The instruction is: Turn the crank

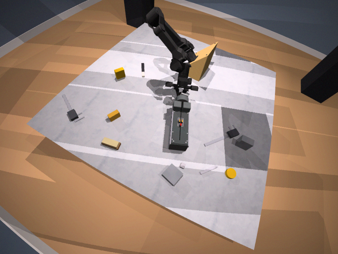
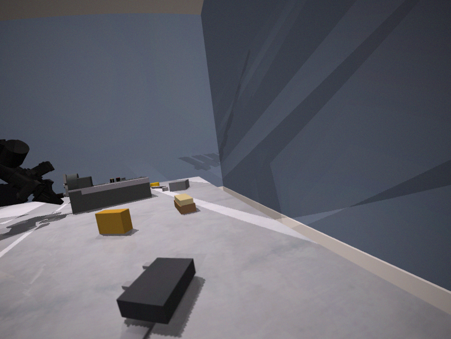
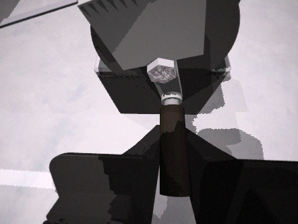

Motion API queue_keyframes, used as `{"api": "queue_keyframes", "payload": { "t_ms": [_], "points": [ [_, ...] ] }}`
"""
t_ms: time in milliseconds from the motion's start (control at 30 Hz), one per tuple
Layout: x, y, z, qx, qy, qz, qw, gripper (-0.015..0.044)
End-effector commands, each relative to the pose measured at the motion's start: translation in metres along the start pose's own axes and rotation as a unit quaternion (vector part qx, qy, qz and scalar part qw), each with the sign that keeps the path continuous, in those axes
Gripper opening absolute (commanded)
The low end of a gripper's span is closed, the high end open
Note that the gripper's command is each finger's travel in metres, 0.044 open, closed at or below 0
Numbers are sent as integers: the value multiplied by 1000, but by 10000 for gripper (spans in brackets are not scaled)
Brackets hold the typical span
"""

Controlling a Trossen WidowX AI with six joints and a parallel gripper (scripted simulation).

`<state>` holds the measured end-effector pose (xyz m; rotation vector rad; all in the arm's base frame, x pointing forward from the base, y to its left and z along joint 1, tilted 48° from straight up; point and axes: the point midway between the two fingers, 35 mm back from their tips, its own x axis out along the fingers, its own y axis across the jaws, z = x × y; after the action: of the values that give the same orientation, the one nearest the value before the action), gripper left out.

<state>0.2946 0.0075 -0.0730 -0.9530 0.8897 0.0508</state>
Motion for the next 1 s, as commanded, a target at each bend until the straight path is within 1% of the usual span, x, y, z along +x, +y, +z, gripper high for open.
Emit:
{"api": "queue_keyframes", "payload": {
  "t_ms": [0, 967],
  "points": [
    [2, 9, -2, -1, 1, 6, 1000, 0],
    [-6, 31, 4, -1, 1, 6, 1000, 0]
  ]
}}
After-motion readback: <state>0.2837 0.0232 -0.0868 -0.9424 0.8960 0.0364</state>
